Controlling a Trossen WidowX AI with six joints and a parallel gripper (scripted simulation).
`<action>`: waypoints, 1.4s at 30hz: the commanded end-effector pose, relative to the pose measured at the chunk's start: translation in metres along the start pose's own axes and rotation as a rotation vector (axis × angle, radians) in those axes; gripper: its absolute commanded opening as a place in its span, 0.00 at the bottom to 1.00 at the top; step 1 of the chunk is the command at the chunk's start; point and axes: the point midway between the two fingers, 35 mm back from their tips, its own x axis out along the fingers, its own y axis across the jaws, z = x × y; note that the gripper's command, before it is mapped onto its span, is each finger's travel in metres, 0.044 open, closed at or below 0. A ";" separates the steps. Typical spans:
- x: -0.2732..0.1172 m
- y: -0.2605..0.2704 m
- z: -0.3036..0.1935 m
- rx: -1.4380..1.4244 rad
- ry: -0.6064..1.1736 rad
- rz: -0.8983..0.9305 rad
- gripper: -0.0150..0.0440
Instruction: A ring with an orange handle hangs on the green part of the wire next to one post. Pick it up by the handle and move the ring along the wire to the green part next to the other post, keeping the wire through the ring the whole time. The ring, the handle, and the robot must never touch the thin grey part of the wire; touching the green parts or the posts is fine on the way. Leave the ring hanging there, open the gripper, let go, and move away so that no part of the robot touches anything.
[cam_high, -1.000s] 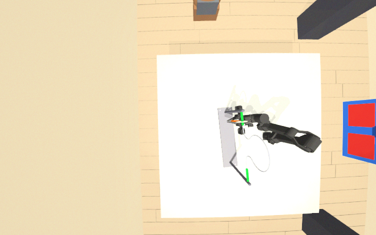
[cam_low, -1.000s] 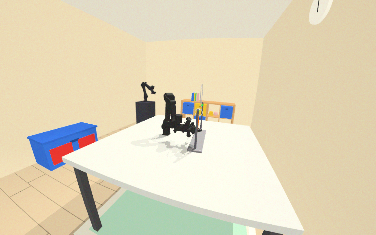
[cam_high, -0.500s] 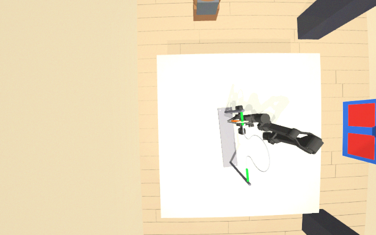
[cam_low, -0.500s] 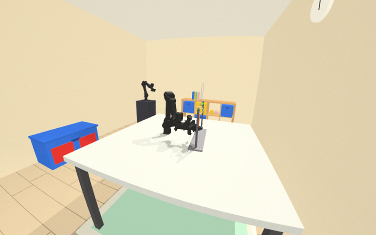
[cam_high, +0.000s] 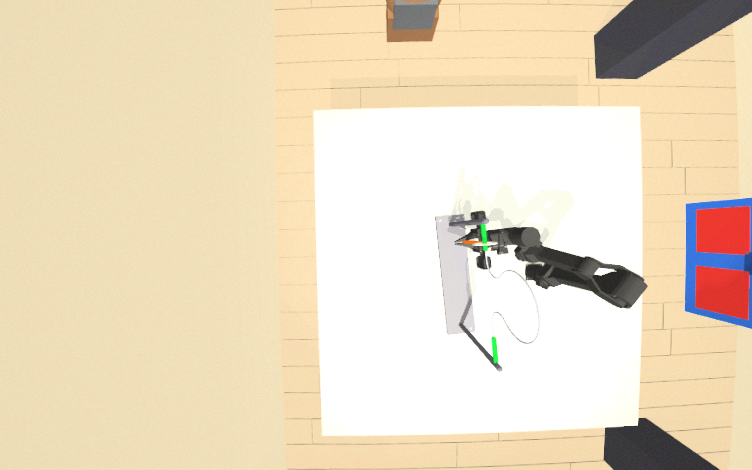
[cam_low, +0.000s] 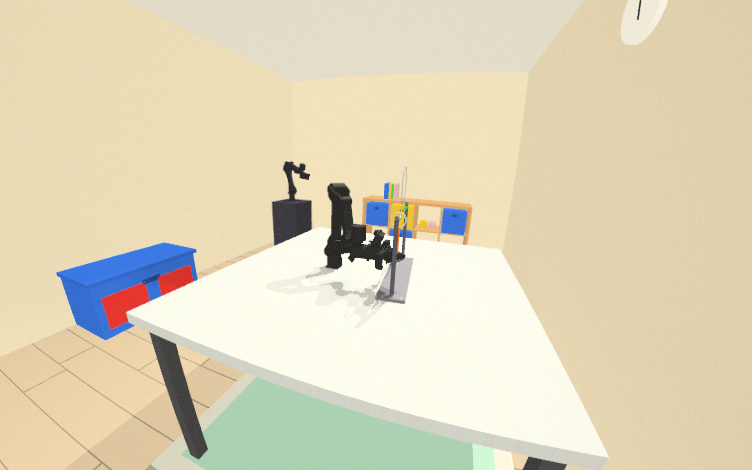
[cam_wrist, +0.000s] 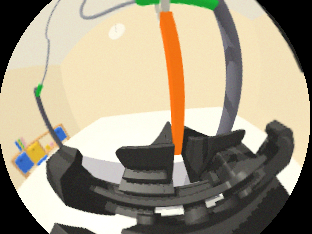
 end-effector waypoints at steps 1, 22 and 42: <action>0.000 0.003 0.001 -0.007 -0.002 0.004 0.00; 0.001 0.025 0.001 0.002 -0.002 0.010 0.00; 0.002 0.061 0.002 0.127 -0.005 0.014 0.00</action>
